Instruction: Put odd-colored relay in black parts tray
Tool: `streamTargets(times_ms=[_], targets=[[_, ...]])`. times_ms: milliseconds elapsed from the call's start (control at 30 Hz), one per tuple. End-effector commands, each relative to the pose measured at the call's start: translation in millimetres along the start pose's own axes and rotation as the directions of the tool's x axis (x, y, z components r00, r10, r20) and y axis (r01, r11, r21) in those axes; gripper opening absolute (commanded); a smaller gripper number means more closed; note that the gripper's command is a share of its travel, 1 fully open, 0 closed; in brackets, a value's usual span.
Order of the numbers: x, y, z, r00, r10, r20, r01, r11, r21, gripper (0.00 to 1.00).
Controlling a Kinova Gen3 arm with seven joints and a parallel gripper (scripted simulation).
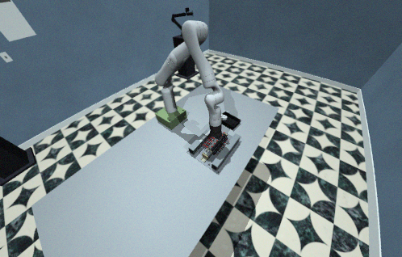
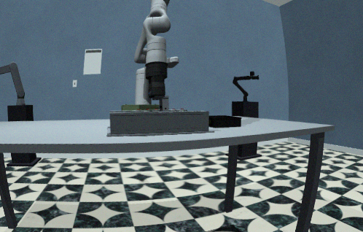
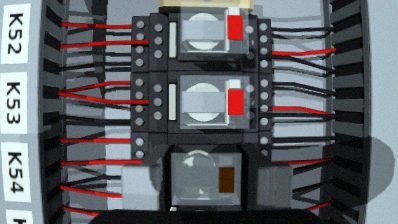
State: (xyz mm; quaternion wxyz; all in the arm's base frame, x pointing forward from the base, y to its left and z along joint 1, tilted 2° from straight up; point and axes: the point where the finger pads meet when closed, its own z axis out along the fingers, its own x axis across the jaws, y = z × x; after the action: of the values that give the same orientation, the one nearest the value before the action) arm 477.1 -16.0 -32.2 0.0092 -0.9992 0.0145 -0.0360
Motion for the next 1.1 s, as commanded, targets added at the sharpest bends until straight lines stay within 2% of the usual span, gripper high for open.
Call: streamTargets(times_ms=[0,1067], targets=[[0.9,0.0,-0.8,1.000,0.000,-0.004,0.000,1.000,0.000,0.00],[2.4,0.0,-0.9,0.999,0.000,0.047,0.000,1.000,0.000,0.00]])
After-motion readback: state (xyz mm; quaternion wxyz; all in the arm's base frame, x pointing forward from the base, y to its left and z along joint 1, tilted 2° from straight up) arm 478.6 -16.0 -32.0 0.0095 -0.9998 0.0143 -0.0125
